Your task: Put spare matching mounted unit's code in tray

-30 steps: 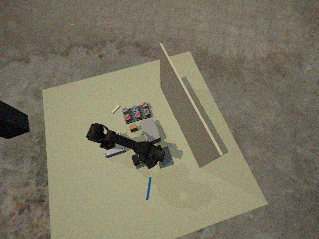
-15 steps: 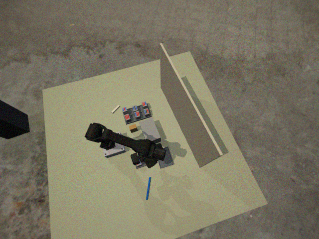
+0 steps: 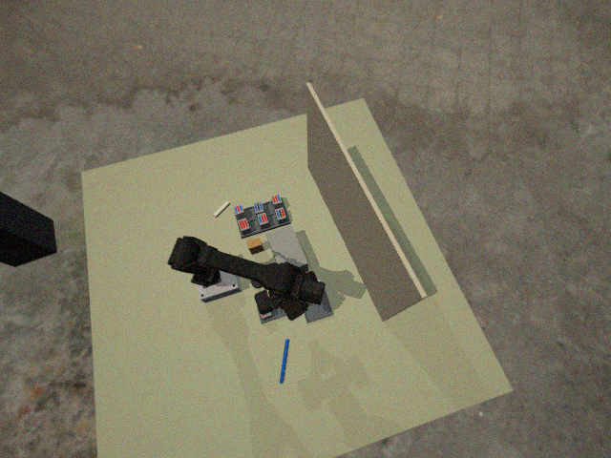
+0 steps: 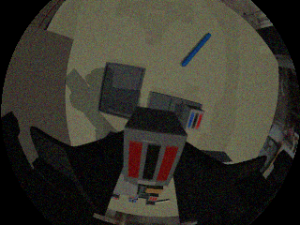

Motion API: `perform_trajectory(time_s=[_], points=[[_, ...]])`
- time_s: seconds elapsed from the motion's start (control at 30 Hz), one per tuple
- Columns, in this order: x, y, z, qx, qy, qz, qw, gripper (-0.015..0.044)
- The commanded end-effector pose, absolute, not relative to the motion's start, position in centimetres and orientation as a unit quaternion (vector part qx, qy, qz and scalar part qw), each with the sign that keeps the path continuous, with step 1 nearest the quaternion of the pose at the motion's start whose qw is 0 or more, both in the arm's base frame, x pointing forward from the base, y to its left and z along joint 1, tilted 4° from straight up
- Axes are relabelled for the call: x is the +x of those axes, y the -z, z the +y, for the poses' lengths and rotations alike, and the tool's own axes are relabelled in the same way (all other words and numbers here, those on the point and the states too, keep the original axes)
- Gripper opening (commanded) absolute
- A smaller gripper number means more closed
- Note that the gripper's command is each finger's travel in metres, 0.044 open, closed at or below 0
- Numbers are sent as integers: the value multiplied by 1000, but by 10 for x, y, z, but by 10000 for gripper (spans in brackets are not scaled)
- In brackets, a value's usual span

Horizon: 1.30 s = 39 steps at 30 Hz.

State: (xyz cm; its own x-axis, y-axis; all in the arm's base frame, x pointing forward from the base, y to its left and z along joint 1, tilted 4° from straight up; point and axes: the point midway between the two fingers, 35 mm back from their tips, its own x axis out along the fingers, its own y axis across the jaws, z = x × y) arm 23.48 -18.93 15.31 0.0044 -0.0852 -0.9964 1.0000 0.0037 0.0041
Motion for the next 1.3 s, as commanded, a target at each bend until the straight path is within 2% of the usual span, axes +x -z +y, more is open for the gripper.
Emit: perform_trajectory(time_s=[0.0, 0.57, 1.27], points=[[251, -157, -193, 479, 517, 476, 526, 0], [314, -157, -203, 484, 519, 472, 523, 0], [318, -142, -207, 484, 519, 472, 523, 0]])
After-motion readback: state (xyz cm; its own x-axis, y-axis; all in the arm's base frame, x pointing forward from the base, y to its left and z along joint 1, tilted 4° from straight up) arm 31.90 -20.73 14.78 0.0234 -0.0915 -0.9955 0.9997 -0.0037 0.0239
